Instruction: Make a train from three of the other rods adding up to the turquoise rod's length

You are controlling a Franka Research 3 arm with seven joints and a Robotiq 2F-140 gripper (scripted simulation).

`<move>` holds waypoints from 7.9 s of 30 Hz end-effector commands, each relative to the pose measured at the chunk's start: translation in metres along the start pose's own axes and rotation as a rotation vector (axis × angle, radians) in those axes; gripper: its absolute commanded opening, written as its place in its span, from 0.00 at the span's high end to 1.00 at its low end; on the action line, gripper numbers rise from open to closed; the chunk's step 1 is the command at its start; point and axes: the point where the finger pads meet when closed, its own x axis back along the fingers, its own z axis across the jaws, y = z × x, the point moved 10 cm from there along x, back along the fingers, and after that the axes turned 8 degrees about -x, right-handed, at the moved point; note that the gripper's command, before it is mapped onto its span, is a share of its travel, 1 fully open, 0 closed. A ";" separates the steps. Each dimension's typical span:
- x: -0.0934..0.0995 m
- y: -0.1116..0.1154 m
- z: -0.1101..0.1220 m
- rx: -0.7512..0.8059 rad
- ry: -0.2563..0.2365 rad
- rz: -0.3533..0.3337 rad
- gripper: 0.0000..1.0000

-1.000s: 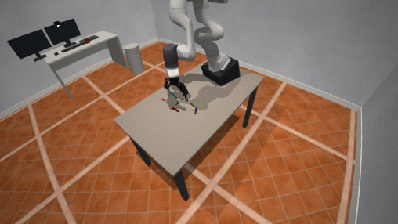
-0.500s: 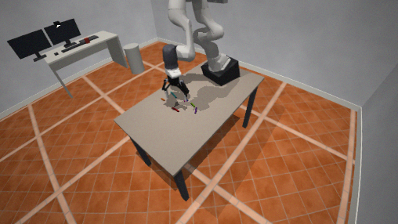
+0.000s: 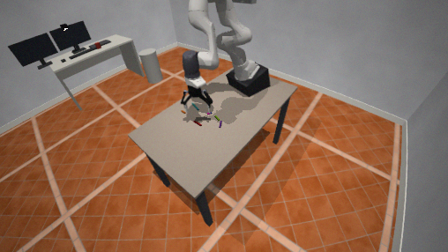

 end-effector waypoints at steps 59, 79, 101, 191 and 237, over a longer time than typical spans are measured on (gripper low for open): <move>-0.009 -0.010 0.015 0.923 -0.005 -0.026 0.85; -0.009 -0.010 0.015 0.923 -0.005 -0.026 0.85; -0.013 -0.010 0.015 0.924 -0.006 -0.025 0.85; -0.062 -0.009 0.016 0.924 -0.007 -0.025 0.85; -0.062 -0.010 0.017 0.924 -0.007 -0.025 0.85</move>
